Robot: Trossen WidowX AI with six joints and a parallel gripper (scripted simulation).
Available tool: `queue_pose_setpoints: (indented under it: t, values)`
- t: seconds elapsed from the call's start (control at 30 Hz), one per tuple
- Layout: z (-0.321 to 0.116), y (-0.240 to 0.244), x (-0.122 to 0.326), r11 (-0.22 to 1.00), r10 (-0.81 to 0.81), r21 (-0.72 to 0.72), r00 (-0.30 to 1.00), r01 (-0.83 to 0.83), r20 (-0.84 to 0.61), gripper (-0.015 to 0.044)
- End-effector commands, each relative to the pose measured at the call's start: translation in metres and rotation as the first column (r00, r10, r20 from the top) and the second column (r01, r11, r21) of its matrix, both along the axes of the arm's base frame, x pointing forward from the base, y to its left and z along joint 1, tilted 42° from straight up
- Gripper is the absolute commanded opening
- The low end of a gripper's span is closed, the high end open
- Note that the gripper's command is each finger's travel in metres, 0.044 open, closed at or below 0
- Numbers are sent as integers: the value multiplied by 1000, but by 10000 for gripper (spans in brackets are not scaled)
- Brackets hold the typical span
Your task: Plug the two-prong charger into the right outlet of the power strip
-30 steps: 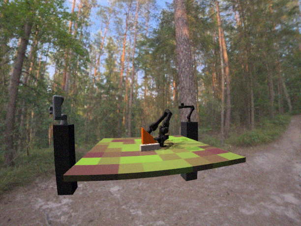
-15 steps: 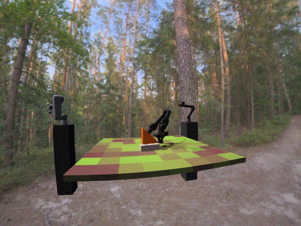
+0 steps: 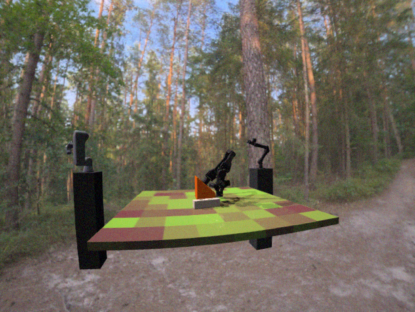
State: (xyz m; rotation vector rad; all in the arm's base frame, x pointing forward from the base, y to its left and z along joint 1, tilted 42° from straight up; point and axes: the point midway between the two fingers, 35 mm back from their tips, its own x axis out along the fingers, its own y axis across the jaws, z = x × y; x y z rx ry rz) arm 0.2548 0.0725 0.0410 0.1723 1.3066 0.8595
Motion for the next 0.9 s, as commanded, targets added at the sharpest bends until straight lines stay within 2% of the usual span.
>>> queue_pose_setpoints:
  t: [0.0,0.87]
  values:
    - [-8,-6,3,1000,-10,-6,1000,10,-9,0]
    - [-53,-42,11,997,-83,-16,994,82,-69,0]
